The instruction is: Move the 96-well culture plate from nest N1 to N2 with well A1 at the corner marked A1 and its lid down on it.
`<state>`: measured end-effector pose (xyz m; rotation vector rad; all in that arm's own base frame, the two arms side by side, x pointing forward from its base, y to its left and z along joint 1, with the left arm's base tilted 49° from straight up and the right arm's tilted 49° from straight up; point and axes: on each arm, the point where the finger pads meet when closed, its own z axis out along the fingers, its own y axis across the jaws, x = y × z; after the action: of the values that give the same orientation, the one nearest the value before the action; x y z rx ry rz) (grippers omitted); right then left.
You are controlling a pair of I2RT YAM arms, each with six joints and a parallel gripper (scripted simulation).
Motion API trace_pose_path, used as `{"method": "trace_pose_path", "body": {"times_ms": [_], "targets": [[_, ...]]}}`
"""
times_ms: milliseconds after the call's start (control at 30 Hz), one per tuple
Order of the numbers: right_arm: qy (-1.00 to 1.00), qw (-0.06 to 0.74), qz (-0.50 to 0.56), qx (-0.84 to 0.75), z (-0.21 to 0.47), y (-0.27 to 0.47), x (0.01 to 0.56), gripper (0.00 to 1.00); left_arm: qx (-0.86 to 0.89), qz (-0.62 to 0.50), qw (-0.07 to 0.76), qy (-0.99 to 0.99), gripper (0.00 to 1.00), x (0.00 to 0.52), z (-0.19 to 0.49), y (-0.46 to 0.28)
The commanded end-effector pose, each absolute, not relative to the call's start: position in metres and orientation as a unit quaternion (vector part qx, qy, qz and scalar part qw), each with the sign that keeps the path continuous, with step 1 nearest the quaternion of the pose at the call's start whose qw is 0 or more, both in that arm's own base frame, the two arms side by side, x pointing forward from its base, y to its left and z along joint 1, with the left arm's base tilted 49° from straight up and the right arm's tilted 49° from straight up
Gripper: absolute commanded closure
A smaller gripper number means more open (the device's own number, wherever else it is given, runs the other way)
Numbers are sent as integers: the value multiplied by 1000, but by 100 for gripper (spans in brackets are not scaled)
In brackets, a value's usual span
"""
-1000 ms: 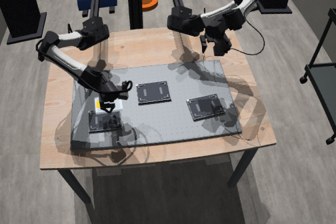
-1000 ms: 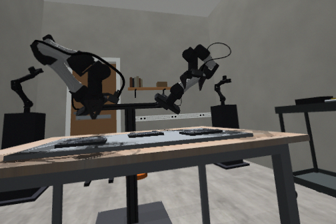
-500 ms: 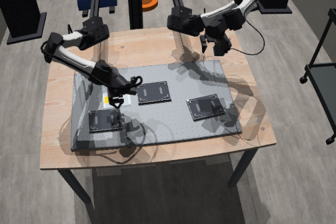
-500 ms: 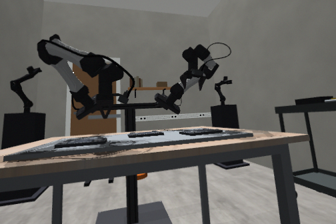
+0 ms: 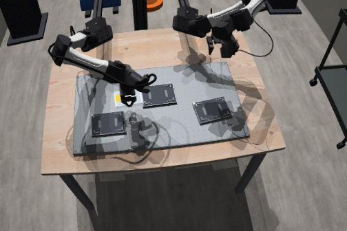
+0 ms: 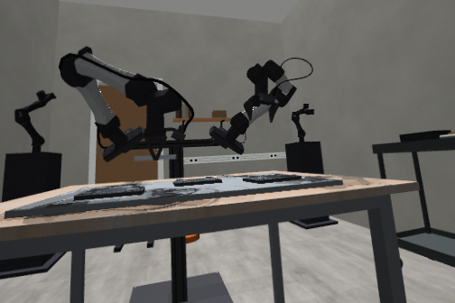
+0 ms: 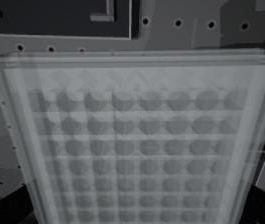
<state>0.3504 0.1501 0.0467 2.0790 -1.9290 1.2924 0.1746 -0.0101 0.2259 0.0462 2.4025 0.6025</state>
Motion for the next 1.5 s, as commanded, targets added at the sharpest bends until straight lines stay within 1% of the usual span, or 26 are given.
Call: {"method": "trace_pose_path", "body": {"times_ms": [0,1467], "targets": [[-617,0,421,664,42,170,347,100,1,289,302,909,0,172,222,-10],[-618,0,415,667,-54,252,310,100,1,289,302,909,0,172,222,-10]]}}
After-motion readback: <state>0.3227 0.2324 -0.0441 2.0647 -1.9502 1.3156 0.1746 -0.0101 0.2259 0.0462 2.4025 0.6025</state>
